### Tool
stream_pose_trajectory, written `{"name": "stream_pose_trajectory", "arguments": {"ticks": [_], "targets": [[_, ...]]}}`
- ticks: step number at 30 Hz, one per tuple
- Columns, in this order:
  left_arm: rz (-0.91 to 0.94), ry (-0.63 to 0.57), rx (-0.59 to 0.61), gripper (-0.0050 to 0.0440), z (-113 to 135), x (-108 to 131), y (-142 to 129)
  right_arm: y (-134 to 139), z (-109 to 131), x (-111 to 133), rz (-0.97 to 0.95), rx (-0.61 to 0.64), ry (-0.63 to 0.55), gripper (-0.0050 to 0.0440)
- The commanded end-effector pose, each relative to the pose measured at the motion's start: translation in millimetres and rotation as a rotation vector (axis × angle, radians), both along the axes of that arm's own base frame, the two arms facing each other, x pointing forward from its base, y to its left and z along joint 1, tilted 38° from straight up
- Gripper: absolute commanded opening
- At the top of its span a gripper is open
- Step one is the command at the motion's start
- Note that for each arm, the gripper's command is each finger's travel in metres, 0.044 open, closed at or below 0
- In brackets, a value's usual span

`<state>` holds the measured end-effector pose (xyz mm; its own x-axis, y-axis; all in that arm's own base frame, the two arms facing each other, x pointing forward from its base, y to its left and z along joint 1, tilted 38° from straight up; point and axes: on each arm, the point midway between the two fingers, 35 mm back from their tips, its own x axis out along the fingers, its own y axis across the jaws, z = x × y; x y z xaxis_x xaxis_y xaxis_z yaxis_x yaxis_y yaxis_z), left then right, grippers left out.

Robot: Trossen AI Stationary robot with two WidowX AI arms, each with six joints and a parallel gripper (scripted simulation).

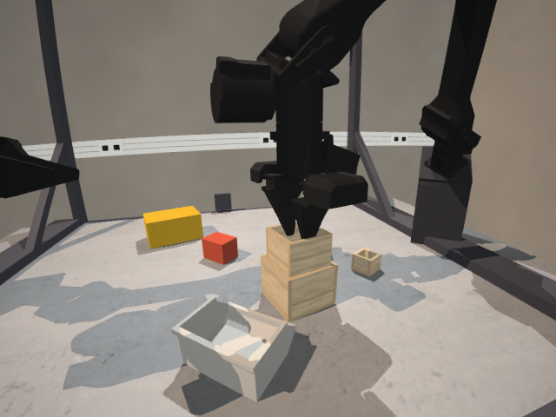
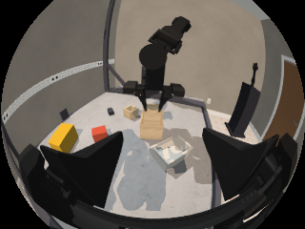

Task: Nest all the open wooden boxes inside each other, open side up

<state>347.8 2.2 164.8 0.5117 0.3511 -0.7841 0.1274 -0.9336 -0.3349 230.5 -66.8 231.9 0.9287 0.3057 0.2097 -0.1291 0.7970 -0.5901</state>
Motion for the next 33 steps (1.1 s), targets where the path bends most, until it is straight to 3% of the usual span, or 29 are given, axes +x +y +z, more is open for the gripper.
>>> {"name": "stream_pose_trajectory", "arguments": {"ticks": [1,33], "targets": [[-0.003,0.005,-0.002,0.0279,-5.1,1.5,1.8,-0.1,-0.5,-0.5,0.000,0.003,0.002,0.0400],[-0.003,0.005,-0.002,0.0279,-33.4,20.3,14.6,-0.1,-0.5,-0.5,0.000,0.003,0.002,0.0400]]}}
